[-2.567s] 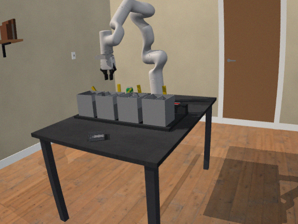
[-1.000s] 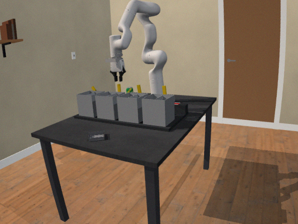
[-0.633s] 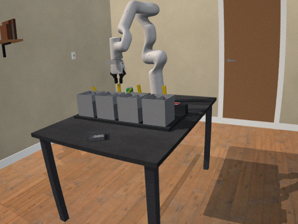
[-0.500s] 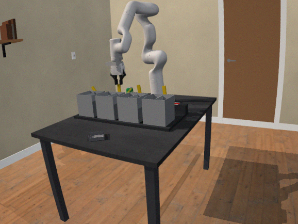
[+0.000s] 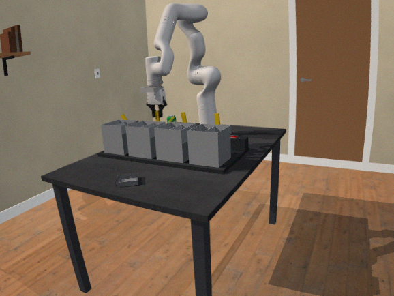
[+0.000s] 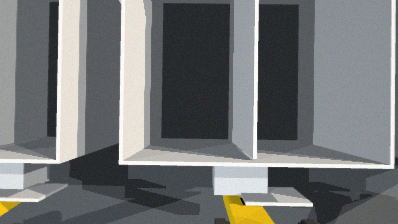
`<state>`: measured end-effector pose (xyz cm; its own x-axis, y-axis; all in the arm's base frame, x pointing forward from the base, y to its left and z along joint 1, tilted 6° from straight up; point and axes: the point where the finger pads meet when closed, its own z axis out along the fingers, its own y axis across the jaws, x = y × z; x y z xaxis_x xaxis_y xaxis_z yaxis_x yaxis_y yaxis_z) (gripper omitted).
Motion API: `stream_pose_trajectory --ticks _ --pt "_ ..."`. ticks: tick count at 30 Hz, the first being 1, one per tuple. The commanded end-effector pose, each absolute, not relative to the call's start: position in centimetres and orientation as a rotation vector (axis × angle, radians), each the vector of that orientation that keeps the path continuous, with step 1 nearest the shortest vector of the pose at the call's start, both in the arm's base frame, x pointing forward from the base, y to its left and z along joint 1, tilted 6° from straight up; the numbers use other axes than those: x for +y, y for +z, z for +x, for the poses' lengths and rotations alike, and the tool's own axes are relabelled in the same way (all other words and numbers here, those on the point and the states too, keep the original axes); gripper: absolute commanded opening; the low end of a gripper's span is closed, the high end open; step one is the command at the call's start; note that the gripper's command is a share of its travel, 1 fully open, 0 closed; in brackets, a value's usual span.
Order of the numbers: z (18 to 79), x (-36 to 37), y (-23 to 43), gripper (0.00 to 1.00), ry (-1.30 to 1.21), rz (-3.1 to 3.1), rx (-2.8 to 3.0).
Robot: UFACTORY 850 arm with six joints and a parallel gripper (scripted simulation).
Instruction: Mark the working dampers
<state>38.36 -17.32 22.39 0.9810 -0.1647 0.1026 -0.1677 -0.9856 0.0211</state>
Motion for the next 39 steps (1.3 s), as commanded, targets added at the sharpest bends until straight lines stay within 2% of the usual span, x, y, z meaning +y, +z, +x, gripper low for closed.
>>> stream_pose_trajectory --ticks 1,30,31,39 --pt "38.50 -17.39 21.73 0.39 0.159 3.096 -0.260" --pt "38.58 -17.44 20.78 0.39 0.159 3.096 -0.260" --pt "38.58 -17.44 20.78 0.19 0.159 3.096 -0.260" --pt "38.58 -17.44 20.78 0.19 0.159 3.096 -0.260"
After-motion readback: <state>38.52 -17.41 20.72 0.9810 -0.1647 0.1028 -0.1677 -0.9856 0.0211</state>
